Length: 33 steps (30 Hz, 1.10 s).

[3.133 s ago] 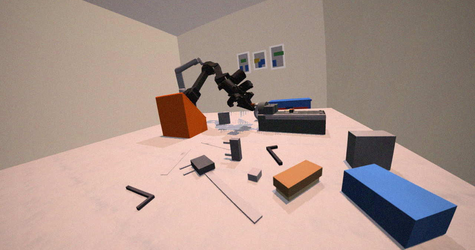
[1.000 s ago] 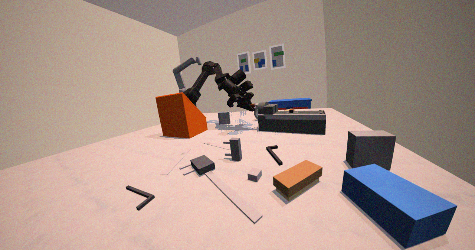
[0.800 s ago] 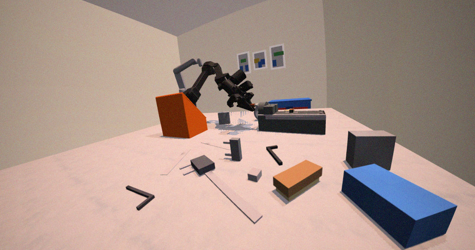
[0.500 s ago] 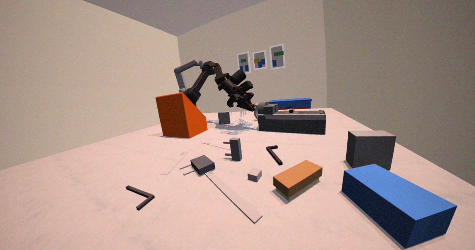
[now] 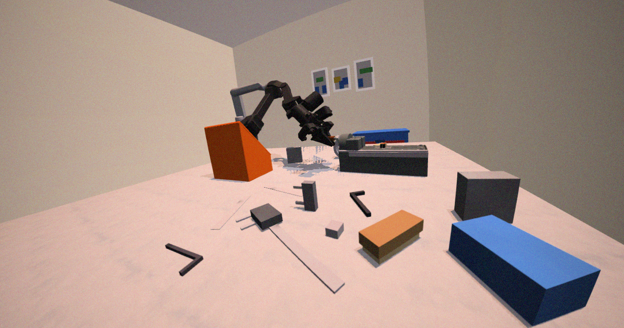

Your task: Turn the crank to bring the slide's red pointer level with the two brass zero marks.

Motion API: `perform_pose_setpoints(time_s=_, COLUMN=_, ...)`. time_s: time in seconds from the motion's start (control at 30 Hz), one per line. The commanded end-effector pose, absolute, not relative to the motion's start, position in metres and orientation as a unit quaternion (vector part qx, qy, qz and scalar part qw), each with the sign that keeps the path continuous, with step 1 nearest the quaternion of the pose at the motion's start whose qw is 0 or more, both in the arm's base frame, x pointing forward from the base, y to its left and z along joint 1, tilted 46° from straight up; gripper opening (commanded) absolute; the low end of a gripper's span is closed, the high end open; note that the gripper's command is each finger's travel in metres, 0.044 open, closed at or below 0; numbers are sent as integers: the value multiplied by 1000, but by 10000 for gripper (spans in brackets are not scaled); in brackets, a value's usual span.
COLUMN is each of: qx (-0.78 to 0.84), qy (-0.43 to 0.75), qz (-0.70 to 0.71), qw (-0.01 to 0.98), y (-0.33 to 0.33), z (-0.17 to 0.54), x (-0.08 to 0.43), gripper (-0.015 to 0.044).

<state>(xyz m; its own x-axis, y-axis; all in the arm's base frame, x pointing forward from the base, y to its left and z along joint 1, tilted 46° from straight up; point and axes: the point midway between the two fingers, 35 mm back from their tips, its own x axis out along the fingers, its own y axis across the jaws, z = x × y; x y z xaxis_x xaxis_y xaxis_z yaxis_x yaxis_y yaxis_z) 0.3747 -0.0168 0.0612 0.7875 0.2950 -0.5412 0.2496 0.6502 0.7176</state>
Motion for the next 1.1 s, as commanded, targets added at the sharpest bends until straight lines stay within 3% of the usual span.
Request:
perform_pose_setpoints(time_s=0.0, qx=418, qy=327, qz=10, qw=847, y=-17, z=60, x=375, gripper=0)
perform_pose_setpoints(time_s=0.77, qx=418, qy=326, qz=13, qw=848, y=-17, z=61, x=375, gripper=0)
perform_pose_setpoints(time_s=1.07, qx=418, qy=326, qz=13, qw=848, y=-17, z=61, x=375, gripper=236)
